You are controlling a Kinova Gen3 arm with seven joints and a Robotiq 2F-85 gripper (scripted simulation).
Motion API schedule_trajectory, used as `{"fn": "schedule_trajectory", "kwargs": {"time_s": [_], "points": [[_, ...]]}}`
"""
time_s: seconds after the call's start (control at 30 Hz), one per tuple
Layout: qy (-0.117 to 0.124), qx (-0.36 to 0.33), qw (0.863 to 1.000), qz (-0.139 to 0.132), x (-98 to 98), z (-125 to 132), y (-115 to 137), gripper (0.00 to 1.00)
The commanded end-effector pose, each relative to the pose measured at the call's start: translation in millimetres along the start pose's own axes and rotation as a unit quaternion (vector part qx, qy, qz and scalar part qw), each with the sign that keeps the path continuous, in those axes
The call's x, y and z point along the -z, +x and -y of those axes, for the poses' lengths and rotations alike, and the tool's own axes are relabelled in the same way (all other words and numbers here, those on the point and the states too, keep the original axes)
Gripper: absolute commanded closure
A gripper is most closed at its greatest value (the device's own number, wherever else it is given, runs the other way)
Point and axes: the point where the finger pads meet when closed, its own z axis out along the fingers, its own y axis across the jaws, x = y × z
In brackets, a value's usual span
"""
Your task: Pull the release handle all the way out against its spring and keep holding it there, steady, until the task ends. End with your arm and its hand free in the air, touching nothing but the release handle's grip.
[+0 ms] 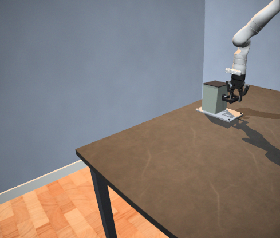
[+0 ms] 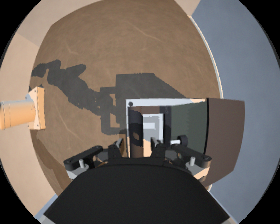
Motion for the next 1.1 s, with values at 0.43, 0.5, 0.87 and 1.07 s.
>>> {"fn": "schedule_trajectory", "kwargs": {"time_s": [0.43,0.5,0.87,1.07], "points": [[0.002,0.0,1.0,0.0,-8.3,0.8,-0.2,0.5],[0.002,0.0,1.0,0.0,-8.5,0.8,-0.2,0.5],[0.002,0.0,1.0,0.0,-8.5,0.8,-0.2,0.5],[0.002,0.0,1.0,0.0,-8.5,0.8,-0.2,0.5]]}}
